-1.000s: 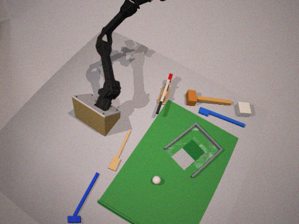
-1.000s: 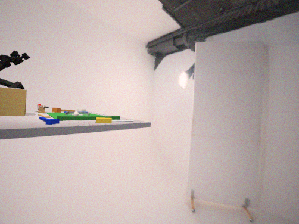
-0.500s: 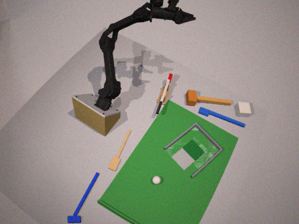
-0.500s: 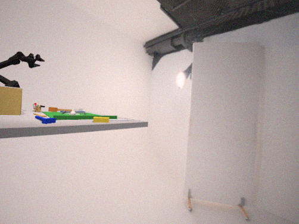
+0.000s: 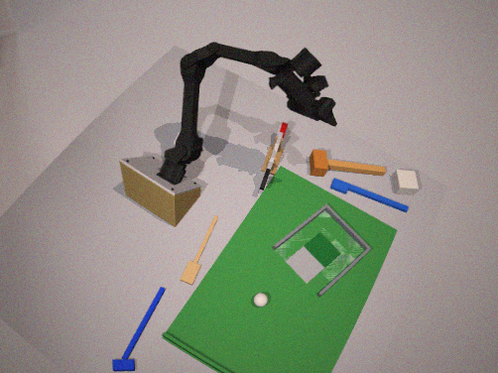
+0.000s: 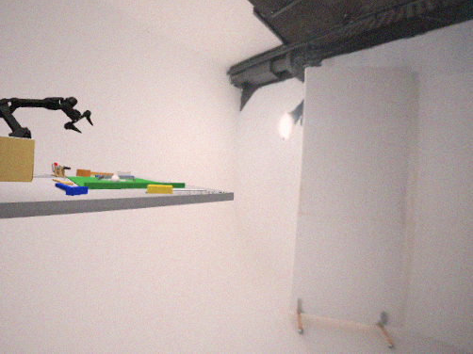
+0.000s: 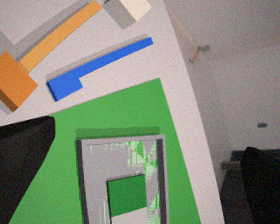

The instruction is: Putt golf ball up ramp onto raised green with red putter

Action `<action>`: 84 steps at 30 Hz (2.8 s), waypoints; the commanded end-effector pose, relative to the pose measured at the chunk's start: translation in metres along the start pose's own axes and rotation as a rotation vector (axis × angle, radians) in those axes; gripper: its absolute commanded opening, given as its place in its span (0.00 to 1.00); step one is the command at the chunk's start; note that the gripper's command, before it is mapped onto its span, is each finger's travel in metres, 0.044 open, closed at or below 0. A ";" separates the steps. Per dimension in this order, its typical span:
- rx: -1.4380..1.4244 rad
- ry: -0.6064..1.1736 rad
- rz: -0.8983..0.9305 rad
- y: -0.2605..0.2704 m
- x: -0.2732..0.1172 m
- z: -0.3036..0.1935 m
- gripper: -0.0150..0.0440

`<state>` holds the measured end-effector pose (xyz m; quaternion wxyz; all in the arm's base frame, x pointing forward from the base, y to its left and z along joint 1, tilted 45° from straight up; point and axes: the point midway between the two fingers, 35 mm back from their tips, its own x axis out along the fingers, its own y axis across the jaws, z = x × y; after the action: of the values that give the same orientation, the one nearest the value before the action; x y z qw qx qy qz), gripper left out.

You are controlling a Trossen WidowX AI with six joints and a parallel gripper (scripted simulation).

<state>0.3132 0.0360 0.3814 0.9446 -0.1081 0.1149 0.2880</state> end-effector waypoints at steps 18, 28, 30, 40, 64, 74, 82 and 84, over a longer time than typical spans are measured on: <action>-0.446 0.062 0.913 0.147 0.059 -0.205 1.00; -0.446 0.062 0.913 0.155 0.071 -0.213 1.00; -0.445 0.061 0.913 0.160 0.074 -0.215 1.00; -0.445 0.059 0.912 0.175 0.089 -0.226 1.00; -0.453 0.050 0.911 0.188 0.102 -0.234 0.82; -0.453 0.050 0.911 0.188 0.102 -0.234 0.38; -0.453 0.051 0.911 0.188 0.102 -0.233 0.25; -0.454 0.053 0.911 0.185 0.101 -0.232 0.25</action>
<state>0.2520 0.1781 0.1042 0.6720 -0.2544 0.1114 0.6865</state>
